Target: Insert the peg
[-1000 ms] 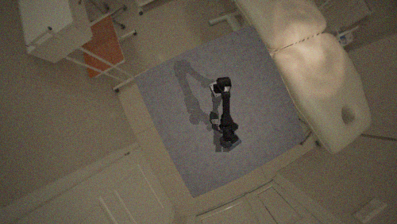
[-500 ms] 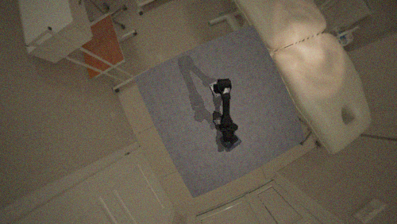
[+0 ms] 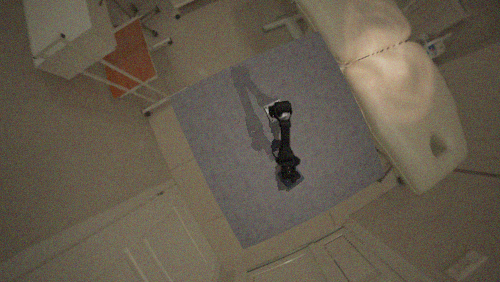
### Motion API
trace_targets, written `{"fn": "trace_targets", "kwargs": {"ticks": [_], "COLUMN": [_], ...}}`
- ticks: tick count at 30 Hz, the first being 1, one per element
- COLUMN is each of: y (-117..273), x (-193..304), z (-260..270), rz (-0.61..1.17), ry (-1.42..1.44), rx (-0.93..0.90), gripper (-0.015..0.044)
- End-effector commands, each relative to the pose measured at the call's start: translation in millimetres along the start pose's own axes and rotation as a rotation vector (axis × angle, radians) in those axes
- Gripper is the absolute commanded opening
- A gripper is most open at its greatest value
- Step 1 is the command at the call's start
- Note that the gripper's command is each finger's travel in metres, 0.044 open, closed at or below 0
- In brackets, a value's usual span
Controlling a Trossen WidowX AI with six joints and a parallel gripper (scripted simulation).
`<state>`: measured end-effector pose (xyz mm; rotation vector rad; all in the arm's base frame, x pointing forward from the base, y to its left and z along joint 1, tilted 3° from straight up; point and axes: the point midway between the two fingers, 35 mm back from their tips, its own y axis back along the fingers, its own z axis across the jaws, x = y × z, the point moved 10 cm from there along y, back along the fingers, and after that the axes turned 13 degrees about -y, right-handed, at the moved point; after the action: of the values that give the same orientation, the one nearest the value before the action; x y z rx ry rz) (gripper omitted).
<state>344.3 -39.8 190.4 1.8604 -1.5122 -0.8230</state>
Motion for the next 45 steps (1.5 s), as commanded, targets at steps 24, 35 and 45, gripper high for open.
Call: {"fn": "trace_targets", "kwargs": {"ticks": [24,35,45], "y": [-10.0,-10.3,-13.5], "x": [1.3,1.5,1.2], "z": [1.9,5.4,5.3], "rz": [0.0,0.001,0.0], "ry": [0.001,0.001,0.001], "rx": [0.002,0.002,0.002], "gripper": [0.0,0.0,0.0]}}
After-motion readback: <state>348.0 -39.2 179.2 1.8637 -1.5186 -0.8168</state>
